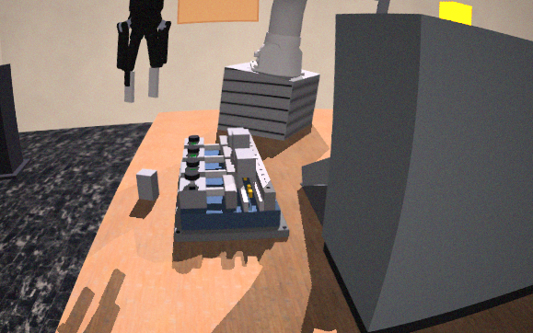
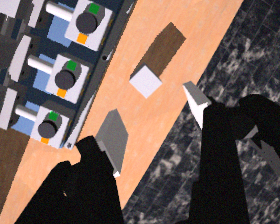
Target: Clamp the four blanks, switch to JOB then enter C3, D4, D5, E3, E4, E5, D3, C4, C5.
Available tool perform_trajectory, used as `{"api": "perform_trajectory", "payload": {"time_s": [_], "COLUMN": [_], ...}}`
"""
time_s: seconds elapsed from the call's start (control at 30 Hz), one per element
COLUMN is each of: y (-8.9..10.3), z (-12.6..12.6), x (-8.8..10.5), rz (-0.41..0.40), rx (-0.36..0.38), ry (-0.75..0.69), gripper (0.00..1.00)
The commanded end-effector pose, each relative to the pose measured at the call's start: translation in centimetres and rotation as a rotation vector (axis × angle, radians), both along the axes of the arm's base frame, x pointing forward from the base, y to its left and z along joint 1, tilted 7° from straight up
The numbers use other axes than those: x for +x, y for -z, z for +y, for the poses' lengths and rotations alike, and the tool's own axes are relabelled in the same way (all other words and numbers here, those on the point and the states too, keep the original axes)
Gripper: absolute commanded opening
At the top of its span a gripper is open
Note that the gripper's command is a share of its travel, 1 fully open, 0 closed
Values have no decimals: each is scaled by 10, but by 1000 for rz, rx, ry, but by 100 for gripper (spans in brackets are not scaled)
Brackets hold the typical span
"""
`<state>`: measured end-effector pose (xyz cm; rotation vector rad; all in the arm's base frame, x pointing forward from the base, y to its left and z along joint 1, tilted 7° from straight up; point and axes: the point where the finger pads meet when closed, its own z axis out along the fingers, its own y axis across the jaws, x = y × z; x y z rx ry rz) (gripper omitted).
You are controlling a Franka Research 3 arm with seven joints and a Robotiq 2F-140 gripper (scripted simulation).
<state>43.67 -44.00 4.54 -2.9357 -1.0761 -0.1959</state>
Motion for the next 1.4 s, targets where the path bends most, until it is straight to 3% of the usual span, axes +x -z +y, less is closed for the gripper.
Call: {"api": "perform_trajectory", "payload": {"time_s": [0.0,0.17,0.83,1.17,1.37], "y": [2,2,4,20,41], "z": [0,0,0,2,4], "x": [-4,-4,-4,-3,-1], "rz": [0,-1,-1,-1,-1], "rx": [0,-1,-1,-1,-1], "ry": [-251,-405,-405,-405,-405], "gripper": [40,40,40,40,40]}}
